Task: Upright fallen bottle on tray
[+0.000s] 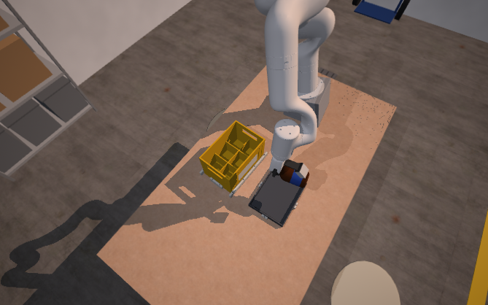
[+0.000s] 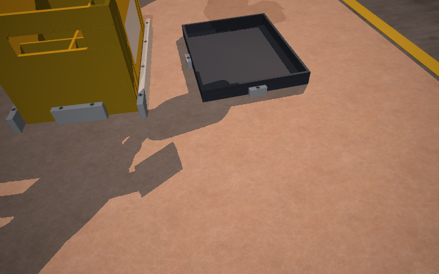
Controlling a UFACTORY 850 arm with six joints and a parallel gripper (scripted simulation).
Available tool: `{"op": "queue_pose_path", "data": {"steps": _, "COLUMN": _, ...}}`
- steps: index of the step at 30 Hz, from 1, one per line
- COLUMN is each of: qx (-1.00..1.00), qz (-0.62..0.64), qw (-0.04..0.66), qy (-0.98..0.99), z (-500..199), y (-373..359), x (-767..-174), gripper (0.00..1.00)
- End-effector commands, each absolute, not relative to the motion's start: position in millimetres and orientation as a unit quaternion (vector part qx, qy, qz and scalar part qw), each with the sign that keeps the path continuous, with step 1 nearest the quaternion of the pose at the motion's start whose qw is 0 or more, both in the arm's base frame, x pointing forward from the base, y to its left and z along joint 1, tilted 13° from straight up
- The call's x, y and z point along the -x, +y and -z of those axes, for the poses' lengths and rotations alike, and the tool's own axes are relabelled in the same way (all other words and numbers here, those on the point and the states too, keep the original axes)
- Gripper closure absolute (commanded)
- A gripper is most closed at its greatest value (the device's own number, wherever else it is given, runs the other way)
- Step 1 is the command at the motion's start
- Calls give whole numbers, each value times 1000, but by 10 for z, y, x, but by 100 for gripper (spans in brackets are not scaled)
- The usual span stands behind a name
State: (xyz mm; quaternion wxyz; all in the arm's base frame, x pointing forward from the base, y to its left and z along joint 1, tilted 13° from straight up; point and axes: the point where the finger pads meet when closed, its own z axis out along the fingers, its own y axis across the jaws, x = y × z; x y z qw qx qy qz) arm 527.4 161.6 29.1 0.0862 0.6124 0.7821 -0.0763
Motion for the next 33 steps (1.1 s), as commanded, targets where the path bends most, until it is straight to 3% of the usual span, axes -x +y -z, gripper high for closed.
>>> {"op": "queue_pose_path", "data": {"steps": 1, "qx": -585, "qz": 78, "qw": 83, "qy": 803, "z": -299, "y": 1621, "x": -5283, "gripper": 100}}
{"op": "queue_pose_path", "data": {"steps": 33, "qx": -542, "qz": 83, "qw": 78, "qy": 833, "z": -299, "y": 1621, "x": -5283, "gripper": 100}}
